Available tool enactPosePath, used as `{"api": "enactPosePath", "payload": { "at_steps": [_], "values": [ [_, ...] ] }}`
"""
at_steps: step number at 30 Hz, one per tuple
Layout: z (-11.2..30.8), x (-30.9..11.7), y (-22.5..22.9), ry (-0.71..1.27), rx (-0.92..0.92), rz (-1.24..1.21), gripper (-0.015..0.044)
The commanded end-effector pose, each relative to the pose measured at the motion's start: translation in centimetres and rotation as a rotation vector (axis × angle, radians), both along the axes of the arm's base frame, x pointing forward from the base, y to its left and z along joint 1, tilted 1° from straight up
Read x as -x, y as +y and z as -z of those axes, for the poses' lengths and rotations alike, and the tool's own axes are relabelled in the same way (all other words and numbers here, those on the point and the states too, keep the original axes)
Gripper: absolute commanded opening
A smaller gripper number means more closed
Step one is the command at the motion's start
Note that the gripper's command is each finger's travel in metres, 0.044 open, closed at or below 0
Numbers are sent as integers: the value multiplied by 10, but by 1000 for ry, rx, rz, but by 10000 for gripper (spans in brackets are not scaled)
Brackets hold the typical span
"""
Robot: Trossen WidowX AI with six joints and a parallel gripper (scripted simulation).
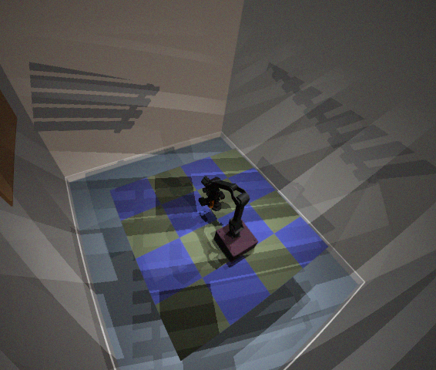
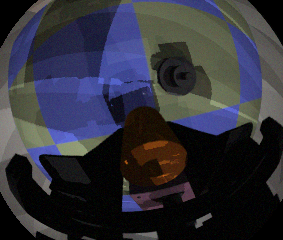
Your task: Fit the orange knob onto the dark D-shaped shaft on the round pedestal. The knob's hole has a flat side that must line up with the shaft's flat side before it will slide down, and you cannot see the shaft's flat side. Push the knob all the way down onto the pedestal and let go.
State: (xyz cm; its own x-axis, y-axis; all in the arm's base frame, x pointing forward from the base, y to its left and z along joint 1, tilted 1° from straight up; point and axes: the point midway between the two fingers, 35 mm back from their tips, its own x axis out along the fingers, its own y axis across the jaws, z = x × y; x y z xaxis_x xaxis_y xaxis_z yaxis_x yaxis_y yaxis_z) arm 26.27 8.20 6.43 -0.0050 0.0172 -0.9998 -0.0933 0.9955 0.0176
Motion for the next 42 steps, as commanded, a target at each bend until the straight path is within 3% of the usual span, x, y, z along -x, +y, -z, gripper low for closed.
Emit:
{"api": "enactPosePath", "payload": {
  "at_steps": [1, 31, 42],
  "values": [
    [1, -10, -7, -16, 2, 4, 0],
    [36, -52, -82, -17, 9, -25, 0],
    [60, -52, -84, -17, 9, -26, 0]
  ]
}}
